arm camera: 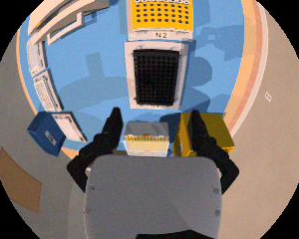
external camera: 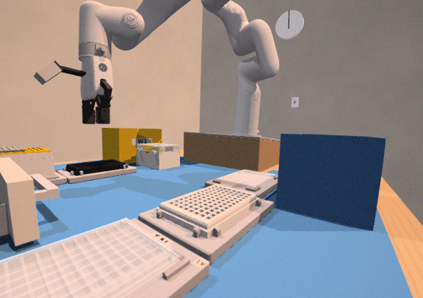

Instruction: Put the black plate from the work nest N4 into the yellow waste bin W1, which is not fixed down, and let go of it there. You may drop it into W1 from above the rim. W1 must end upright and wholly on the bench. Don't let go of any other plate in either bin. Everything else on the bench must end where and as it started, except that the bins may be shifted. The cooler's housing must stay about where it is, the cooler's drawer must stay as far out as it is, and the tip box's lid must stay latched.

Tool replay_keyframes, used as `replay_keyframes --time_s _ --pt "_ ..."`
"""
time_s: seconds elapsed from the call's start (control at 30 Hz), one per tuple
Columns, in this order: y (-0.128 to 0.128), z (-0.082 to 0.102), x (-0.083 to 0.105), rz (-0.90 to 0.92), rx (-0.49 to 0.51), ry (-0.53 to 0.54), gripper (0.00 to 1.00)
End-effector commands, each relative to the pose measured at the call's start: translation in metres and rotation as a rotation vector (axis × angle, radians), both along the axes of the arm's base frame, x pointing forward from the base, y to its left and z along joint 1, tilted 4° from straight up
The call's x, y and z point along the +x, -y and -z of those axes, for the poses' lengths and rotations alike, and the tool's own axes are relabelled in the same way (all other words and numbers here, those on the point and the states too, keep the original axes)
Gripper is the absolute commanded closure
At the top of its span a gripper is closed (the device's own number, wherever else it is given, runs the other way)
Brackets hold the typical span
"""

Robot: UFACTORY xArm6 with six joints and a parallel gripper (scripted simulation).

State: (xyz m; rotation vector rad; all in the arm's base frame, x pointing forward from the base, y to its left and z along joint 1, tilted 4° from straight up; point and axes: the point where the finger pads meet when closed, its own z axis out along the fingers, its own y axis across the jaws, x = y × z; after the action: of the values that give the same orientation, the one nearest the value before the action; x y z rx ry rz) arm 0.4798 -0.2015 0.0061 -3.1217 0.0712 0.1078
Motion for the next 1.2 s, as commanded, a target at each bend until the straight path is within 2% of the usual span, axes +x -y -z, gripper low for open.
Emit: replay_keyframes --time_s 0.0,1.17 --pt "0.000 0.006 0.001 0.000 -0.002 0.004 0.00" --pt "0.000 0.057 -0.002 0.000 -0.002 0.004 0.00"
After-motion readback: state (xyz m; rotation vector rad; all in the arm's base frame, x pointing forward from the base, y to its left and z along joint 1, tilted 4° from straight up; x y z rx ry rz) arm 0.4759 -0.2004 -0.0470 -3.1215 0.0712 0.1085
